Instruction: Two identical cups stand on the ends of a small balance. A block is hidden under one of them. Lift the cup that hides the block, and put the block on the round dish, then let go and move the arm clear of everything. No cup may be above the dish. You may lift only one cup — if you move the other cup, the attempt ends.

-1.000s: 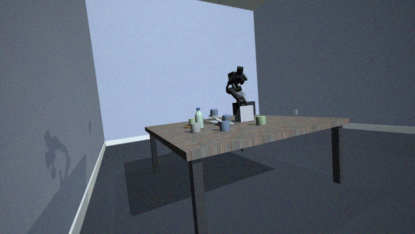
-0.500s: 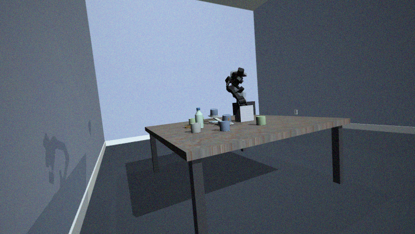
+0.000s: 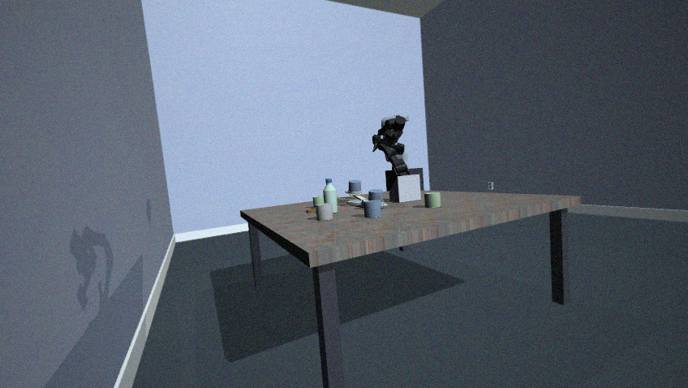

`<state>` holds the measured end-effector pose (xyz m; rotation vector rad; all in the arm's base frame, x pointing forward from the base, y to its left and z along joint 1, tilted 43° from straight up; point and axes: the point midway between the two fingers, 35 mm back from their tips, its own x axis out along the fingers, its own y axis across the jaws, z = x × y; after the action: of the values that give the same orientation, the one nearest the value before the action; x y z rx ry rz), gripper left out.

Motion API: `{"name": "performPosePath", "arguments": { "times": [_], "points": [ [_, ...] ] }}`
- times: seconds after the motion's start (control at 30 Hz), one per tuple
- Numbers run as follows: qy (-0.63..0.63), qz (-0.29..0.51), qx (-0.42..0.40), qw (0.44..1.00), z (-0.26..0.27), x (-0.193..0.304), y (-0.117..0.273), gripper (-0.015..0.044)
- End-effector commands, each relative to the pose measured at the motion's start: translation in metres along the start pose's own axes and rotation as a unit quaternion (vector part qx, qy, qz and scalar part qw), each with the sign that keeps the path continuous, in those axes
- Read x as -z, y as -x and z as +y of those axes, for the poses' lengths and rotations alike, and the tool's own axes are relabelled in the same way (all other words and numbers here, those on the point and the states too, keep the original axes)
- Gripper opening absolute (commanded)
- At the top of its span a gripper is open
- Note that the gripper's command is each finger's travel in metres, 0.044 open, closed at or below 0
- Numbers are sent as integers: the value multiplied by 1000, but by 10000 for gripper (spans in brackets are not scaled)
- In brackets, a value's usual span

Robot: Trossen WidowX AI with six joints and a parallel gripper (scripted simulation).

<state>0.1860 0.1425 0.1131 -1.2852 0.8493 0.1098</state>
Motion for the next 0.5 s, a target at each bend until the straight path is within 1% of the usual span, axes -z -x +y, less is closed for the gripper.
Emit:
{"name": "performPosePath", "arguments": {
  "times": [0.0, 0.23, 0.47],
  "points": [
    [-59, 19, 10, 998, 0, 5, -5, 440],
    [-170, 47, 32, 984, -1, 14, -12, 440],
    [-277, 68, 60, 956, -1, 23, -18, 440]
  ]
}}
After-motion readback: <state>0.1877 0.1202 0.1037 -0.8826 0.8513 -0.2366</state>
